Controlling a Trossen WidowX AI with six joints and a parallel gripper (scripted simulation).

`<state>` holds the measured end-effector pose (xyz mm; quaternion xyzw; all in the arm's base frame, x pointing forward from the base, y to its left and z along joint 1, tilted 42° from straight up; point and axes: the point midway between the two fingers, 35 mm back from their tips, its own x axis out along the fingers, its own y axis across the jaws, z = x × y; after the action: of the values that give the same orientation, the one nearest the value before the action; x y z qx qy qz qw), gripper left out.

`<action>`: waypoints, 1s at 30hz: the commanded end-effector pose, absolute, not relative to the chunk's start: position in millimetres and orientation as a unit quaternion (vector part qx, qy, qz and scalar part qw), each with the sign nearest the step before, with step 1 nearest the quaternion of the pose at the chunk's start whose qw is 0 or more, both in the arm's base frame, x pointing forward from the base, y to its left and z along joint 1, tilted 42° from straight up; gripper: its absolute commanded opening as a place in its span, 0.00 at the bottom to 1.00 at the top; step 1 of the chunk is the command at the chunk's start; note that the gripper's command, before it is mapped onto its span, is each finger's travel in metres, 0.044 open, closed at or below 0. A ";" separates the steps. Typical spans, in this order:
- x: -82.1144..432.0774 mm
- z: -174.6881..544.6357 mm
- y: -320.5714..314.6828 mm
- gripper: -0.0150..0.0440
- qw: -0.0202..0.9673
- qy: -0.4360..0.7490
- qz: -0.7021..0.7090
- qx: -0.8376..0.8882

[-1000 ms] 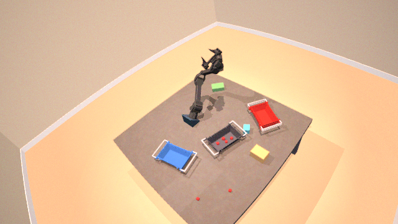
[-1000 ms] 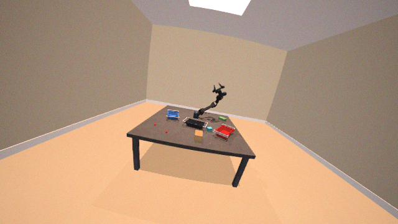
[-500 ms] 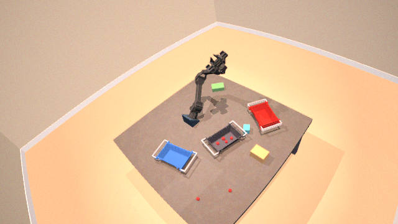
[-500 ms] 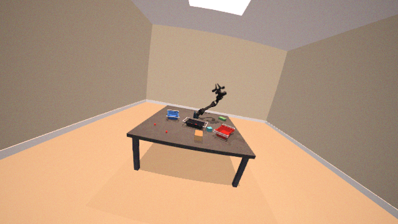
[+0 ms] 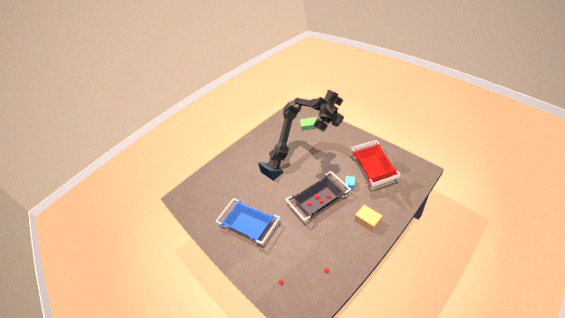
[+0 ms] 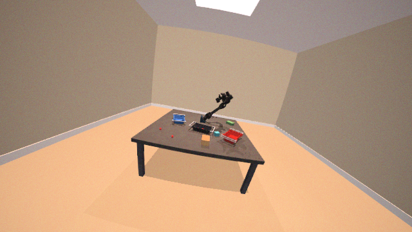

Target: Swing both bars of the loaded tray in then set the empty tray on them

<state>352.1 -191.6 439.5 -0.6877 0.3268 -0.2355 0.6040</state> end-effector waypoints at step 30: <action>402.7 171.6 48.7 0.41 0.637 0.674 0.185 0.324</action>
<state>414.9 11.7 179.9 0.1582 0.5994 0.2070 0.7568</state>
